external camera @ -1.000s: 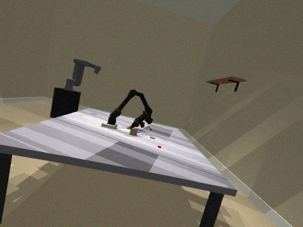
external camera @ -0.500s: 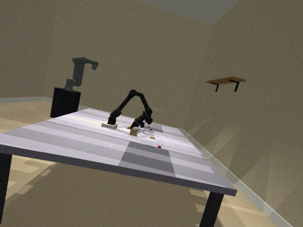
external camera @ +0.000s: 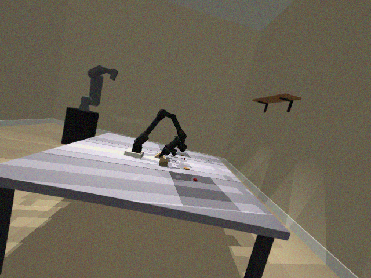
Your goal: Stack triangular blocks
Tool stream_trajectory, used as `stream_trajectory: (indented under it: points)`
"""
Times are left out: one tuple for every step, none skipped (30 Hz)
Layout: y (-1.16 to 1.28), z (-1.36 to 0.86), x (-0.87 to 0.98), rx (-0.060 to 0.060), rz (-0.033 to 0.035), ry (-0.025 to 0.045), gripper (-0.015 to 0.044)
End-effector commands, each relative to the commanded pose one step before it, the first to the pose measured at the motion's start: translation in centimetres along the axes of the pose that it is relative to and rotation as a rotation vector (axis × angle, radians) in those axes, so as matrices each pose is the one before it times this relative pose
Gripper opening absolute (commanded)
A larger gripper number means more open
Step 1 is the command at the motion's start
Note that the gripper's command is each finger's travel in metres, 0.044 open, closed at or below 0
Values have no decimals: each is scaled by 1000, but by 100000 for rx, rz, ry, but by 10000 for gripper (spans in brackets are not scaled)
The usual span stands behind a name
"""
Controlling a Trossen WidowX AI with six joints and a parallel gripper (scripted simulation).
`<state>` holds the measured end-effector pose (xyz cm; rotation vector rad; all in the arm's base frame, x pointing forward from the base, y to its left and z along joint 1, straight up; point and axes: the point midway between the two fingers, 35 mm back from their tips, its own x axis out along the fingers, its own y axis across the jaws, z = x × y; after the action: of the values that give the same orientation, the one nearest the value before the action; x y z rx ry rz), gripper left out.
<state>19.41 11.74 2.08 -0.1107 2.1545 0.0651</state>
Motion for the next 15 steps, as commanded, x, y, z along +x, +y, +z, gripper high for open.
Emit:
stream_trajectory:
  points:
    - [153, -762, -1946, 183, 1235, -3538, 0]
    - [9, -245, -429, 85, 191, -483, 0]
    - [7, -251, -426, 85, 191, -482, 0]
    - [4, -257, -423, 85, 192, -481, 0]
    - [2, -263, -420, 85, 192, -479, 0]
    - [-1, -269, -417, 85, 192, -478, 0]
    - [-3, -275, -413, 85, 192, -477, 0]
    - [-6, -281, -410, 85, 193, -476, 0]
    - [-9, -287, -406, 86, 193, -474, 0]
    - [-11, -293, -403, 86, 193, -473, 0]
    - [-14, -299, -399, 86, 193, -472, 0]
    - [-17, -305, -396, 86, 194, -471, 0]
    - [-19, -310, -391, 86, 194, -469, 0]
    - [-22, -316, -388, 86, 194, -468, 0]
    - [-25, -321, -383, 86, 194, -466, 0]
